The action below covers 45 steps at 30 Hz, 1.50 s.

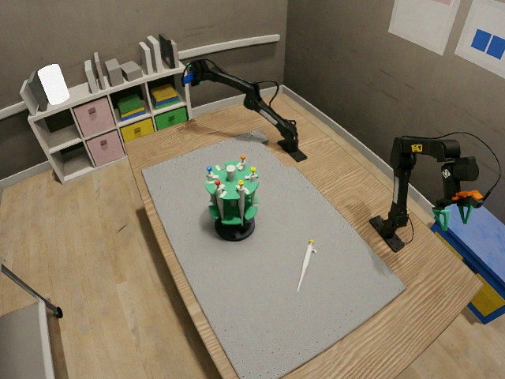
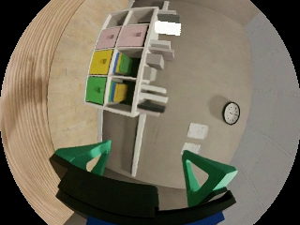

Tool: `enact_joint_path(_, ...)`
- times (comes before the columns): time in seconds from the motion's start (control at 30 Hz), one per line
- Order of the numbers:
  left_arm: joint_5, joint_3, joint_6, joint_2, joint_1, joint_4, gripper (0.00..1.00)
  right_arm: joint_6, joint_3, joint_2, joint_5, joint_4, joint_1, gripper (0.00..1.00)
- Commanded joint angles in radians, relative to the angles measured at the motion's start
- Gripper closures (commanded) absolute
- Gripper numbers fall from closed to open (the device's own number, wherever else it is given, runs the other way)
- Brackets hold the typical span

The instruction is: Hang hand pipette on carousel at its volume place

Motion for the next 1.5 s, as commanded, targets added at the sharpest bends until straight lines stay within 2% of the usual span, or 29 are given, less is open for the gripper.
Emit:
enact_joint_path(0.0, 0.064, 0.066, -0.028, -0.04, 0.015, -0.138, 0.0, -0.003, 0.036, 0.004, -0.011, -0.018, -0.003, 0.0)
enact_joint_path(0.17, 0.074, 0.065, -0.024, -0.07, -0.035, -0.163, 0.0, -0.003, 0.036, 0.004, -0.011, -0.018, -0.003, 0.0)
enact_joint_path(0.2, 0.046, 0.069, -0.036, -0.037, -0.091, -0.169, 0.0, -0.003, 0.036, 0.004, -0.011, -0.018, -0.003, 0.0)
enact_joint_path(0.6, 0.051, 0.068, -0.039, -0.055, -0.532, -0.172, 0.0, -0.003, 0.036, 0.004, -0.011, -0.018, -0.003, 0.0)
enact_joint_path(0.67, 0.074, 0.003, -0.006, -0.027, -0.584, -0.135, 0.0, -0.003, 0.036, 0.004, -0.011, -0.018, -0.003, 0.0)
enact_joint_path(0.77, 0.086, -0.015, 0.01, -0.02, -0.598, -0.114, 0.0, -0.003, 0.036, 0.004, -0.011, -0.018, -0.003, 0.0)
enact_joint_path(1.23, 0.362, -0.224, 0.387, 0.098, -0.627, 0.129, 0.0, -0.003, 0.036, 0.004, -0.011, -0.018, -0.003, 0.0)
enact_joint_path(1.3, 0.362, -0.224, 0.387, 0.098, -0.627, 0.129, 0.0, -0.003, 0.036, 0.004, -0.011, -0.018, -0.003, 0.0)
enact_joint_path(1.47, 0.483, -0.3, 0.54, 0.147, -0.607, 0.223, 0.0, -0.003, 0.036, 0.004, -0.011, -0.018, -0.003, 0.0)
